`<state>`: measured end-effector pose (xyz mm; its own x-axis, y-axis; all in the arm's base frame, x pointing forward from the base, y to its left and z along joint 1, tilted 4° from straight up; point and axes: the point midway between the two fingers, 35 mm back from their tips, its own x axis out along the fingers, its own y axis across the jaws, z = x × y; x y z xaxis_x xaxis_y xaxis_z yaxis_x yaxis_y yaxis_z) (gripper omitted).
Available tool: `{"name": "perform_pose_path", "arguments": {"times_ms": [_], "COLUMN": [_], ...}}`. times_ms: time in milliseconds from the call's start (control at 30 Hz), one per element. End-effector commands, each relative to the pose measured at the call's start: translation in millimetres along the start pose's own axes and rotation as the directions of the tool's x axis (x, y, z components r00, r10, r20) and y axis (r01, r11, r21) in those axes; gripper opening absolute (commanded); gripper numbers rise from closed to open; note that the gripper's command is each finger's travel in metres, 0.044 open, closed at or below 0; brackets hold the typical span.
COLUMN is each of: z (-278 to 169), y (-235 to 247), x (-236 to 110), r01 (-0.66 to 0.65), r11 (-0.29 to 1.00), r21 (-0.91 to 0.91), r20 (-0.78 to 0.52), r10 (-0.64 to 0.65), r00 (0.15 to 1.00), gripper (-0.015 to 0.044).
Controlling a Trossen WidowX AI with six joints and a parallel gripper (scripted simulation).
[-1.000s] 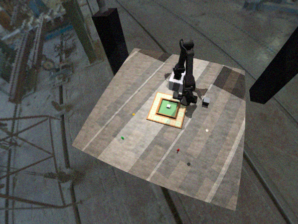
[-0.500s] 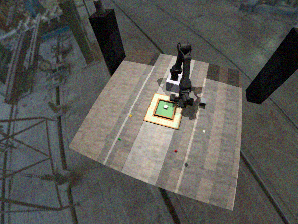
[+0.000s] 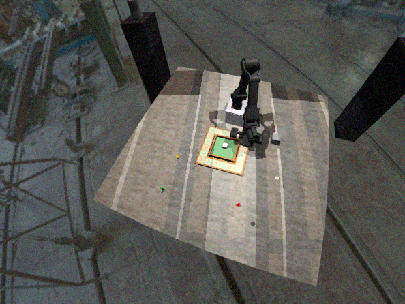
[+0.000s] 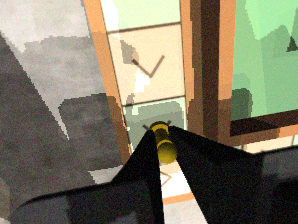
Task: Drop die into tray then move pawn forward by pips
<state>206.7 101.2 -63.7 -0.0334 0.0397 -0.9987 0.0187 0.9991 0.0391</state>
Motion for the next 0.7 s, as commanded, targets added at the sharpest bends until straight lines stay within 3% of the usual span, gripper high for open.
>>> {"name": "perform_pose_path", "arguments": {"times_ms": [0,667], "z": [-1,1], "y": [0,-4], "x": [-2,-125], "r01": [-0.001,0.000], "r11": [1.000,1.000], "r21": [0.005,0.005], "r20": [-0.007,-0.006], "r10": [0.001,0.000], "r00": [1.000,1.000], "gripper": [0.0000,0.0000]}}
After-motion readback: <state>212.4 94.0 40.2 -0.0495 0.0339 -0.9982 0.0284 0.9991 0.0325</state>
